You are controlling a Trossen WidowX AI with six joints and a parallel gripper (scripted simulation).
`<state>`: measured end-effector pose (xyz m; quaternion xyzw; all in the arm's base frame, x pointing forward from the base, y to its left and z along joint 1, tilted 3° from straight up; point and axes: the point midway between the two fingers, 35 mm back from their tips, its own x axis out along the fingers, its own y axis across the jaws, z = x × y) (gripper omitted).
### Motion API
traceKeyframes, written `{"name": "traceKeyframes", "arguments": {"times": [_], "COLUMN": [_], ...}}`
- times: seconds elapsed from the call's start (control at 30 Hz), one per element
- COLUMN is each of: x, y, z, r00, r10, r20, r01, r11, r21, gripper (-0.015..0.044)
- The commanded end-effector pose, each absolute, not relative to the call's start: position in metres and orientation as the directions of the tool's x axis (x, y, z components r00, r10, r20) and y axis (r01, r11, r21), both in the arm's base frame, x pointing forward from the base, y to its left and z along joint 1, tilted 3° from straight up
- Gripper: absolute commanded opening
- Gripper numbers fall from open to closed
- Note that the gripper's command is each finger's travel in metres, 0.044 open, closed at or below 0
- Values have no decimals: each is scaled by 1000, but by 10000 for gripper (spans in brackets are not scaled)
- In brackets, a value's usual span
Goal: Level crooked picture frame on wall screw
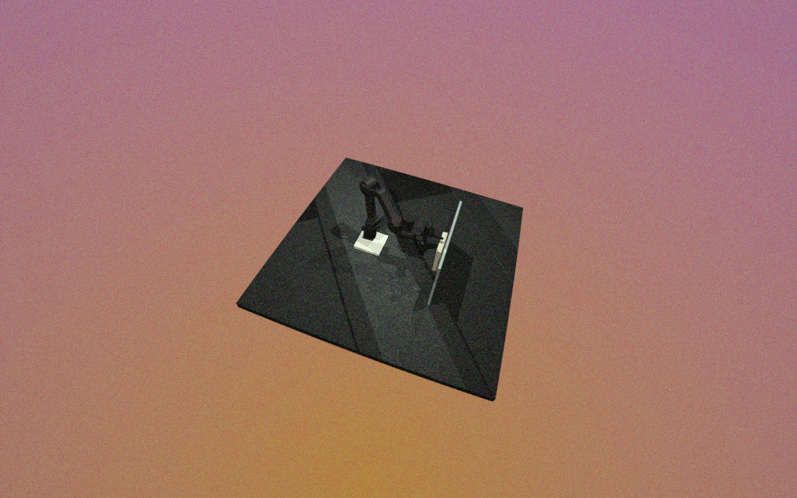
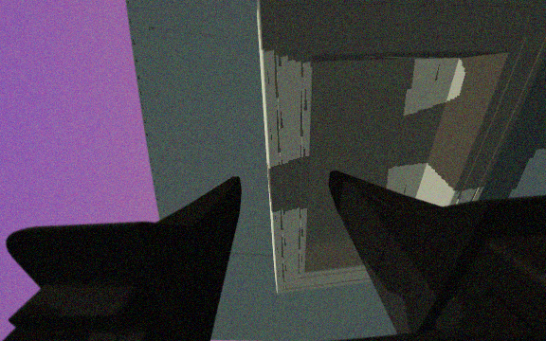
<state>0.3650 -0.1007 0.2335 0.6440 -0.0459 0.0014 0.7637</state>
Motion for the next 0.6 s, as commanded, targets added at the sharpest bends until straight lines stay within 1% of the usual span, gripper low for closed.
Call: {"name": "traceKeyframes", "arguments": {"times": [0.0, 0.3, 0.53, 0.57], "x": [365, 366, 366, 366], "y": [-101, -102, -102, -102], "z": [233, 233, 233, 233], "r00": [996, 996, 996, 996], "r10": [-59, -59, -59, -59], "r20": [71, 71, 71, 71], "r01": [-60, -60, -60, -60], "r11": [175, 175, 175, 175], "r21": [983, 983, 983, 983], "gripper": [260, 260, 76, 70]}}
